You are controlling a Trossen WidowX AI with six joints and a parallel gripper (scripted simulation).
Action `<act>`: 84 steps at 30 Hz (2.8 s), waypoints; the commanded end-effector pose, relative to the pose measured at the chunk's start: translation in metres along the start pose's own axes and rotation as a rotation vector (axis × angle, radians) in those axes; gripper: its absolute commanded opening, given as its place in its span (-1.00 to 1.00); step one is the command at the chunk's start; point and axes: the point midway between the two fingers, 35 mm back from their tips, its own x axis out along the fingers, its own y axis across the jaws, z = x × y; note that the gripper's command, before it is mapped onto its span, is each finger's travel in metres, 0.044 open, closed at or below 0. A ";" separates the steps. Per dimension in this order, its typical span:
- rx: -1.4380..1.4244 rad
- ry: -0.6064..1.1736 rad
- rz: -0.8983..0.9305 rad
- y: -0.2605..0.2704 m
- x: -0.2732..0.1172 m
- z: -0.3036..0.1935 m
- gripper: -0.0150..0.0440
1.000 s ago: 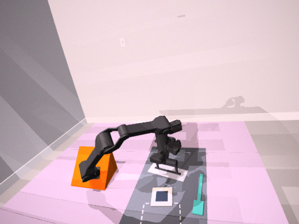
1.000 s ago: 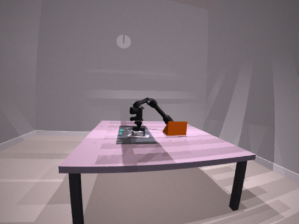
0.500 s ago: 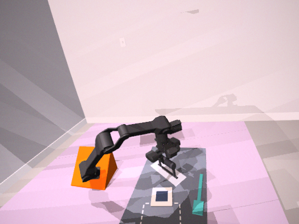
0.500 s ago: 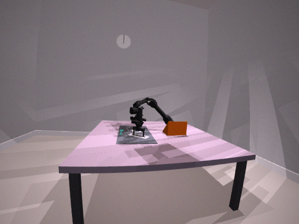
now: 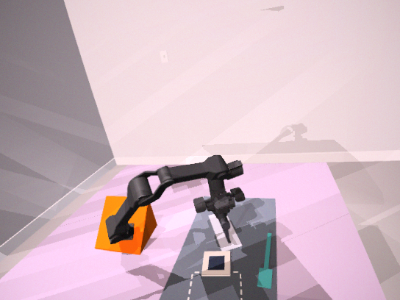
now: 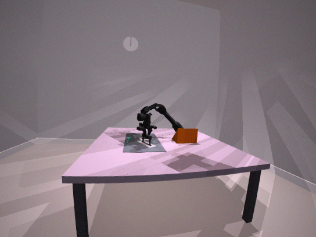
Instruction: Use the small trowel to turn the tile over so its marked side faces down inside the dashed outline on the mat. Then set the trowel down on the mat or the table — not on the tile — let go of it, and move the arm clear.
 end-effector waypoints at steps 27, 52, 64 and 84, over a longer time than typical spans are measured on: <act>0.085 -0.001 0.001 0.000 0.000 0.001 0.42; -0.125 0.013 0.068 -0.001 -0.052 -0.002 0.53; -0.506 0.005 0.183 0.003 -0.045 -0.004 0.53; -1.136 -0.129 0.363 0.003 -0.035 -0.004 0.53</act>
